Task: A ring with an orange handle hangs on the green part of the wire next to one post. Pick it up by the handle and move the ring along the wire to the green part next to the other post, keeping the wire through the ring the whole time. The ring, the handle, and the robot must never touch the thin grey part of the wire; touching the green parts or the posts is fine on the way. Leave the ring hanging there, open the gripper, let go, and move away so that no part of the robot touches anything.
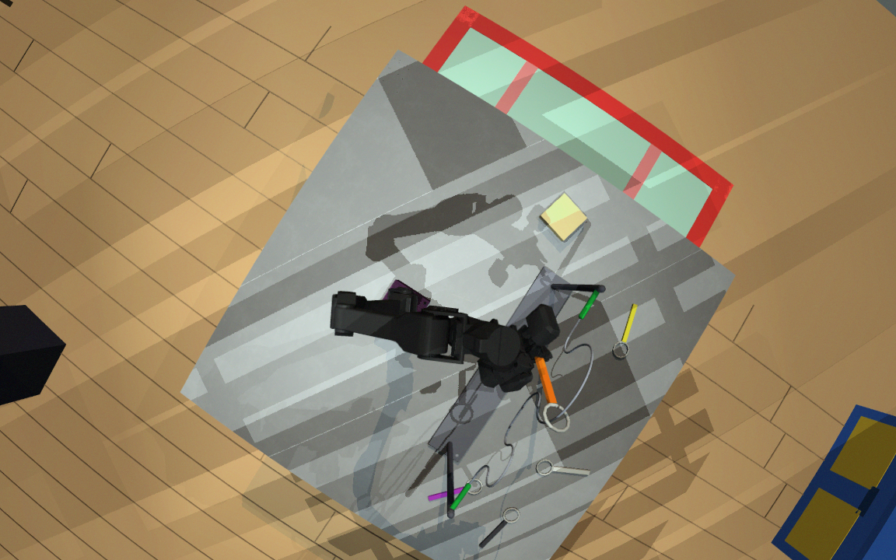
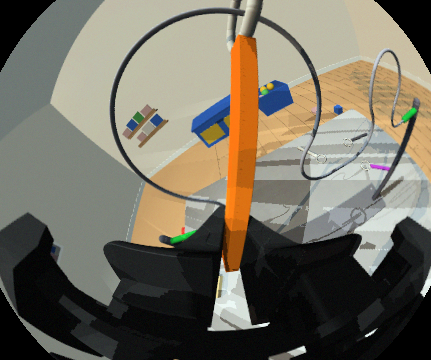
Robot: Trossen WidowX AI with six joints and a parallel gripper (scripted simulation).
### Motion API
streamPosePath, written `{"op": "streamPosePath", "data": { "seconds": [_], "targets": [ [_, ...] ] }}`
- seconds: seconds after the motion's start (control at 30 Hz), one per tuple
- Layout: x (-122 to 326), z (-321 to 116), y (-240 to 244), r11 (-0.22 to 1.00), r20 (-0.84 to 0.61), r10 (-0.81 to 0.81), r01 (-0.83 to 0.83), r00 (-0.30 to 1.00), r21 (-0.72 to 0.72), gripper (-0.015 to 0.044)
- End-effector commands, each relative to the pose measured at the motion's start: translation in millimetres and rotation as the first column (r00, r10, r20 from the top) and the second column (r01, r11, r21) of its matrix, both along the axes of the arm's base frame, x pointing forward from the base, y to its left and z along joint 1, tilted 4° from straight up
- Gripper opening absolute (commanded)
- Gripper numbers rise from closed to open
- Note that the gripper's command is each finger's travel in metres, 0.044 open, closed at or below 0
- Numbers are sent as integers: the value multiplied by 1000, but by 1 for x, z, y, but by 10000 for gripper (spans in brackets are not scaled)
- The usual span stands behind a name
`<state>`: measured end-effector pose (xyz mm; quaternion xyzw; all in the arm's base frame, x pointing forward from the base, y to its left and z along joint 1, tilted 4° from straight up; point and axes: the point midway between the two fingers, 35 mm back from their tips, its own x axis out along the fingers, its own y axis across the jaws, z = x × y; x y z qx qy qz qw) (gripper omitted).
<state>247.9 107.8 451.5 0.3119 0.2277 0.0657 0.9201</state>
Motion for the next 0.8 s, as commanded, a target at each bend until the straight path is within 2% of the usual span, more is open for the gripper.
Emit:
{"op": "streamPosePath", "data": {
  "seconds": [0.0,0.77],
  "targets": [
    [0,0,-1,999,5,-3,3,1000,-53,-150],
    [1,-4,-7,943,25,-23,30,999,-331,-150]
  ]
}}
